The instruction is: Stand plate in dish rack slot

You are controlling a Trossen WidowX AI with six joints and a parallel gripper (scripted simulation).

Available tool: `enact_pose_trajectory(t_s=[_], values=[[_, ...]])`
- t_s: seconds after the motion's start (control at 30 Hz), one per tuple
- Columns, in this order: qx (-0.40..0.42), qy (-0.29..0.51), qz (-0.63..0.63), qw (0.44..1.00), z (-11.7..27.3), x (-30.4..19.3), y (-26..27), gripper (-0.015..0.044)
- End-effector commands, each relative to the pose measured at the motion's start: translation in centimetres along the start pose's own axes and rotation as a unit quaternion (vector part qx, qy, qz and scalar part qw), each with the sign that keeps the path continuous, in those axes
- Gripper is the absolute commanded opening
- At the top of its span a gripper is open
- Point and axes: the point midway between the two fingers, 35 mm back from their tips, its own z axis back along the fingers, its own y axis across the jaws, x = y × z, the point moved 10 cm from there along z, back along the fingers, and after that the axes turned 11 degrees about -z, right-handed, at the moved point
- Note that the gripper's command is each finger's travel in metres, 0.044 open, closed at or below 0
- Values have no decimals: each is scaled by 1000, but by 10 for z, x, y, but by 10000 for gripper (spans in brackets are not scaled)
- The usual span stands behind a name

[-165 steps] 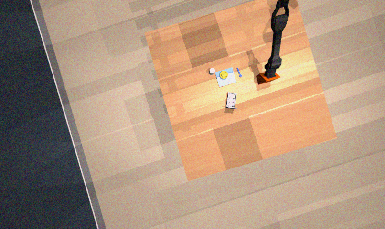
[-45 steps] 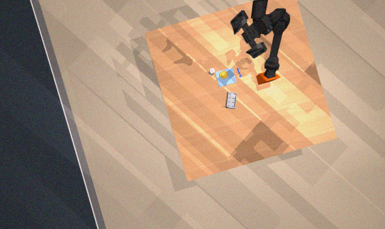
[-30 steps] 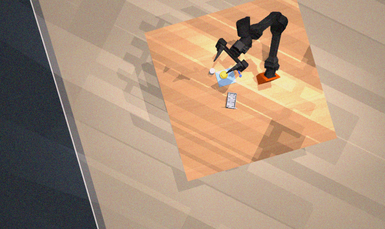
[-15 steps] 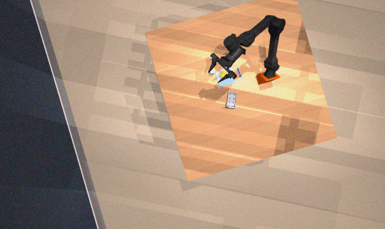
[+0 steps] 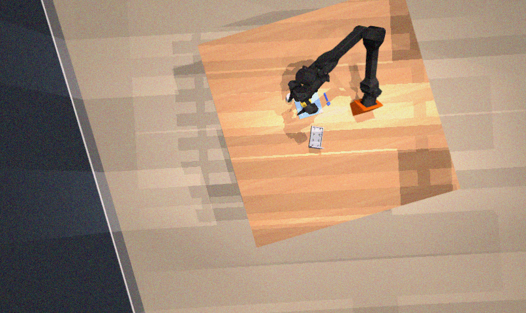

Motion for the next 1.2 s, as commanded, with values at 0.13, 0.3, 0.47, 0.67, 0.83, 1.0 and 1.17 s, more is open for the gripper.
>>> enact_pose_trajectory(t_s=[0.13,0.3,0.47,0.67,0.83,1.0,1.17], values=[[-75,125,-37,989,-31,-40,-19,400],[-123,192,-53,972,-44,-63,-30,400],[-170,254,-62,950,-53,-87,-41,400],[-202,293,-65,932,-57,-106,-46,400],[-202,293,-65,932,-57,-107,-45,400],[-202,293,-65,932,-60,-110,-46,400],[-202,293,-65,932,-66,-114,-49,400]])
